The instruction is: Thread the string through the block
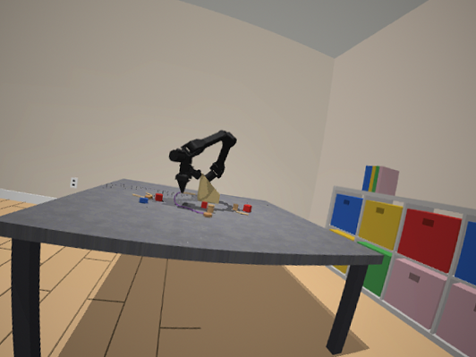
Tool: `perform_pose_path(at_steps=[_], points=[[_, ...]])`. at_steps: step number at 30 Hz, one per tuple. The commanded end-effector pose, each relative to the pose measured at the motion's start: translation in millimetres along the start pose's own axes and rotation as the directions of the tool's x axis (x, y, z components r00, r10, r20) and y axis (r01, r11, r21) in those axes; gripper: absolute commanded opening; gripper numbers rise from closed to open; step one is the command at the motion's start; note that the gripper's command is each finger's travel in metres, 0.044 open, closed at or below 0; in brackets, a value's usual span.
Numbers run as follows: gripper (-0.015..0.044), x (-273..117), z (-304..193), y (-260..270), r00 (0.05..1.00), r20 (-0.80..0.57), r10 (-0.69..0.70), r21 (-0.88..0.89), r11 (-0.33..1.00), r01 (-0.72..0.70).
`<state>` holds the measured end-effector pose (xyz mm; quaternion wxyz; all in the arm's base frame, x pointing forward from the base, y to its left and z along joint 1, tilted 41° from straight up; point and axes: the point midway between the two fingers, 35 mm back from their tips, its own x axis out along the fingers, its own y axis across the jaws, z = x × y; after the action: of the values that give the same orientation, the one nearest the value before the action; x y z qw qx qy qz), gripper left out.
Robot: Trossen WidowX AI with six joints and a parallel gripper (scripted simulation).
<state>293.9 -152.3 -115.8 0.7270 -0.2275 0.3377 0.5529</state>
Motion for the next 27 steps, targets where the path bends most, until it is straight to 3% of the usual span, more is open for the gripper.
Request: perform_pose_path(at_steps=[1, 27], points=[[0.0000, 6, 3, 1, 1.000, -0.019, -0.001, 0.005, 1.000, 0.001], [0.0000, 8, -22, -1, 0.999, -0.038, -0.007, 0.006, 1.000, 0.007]])
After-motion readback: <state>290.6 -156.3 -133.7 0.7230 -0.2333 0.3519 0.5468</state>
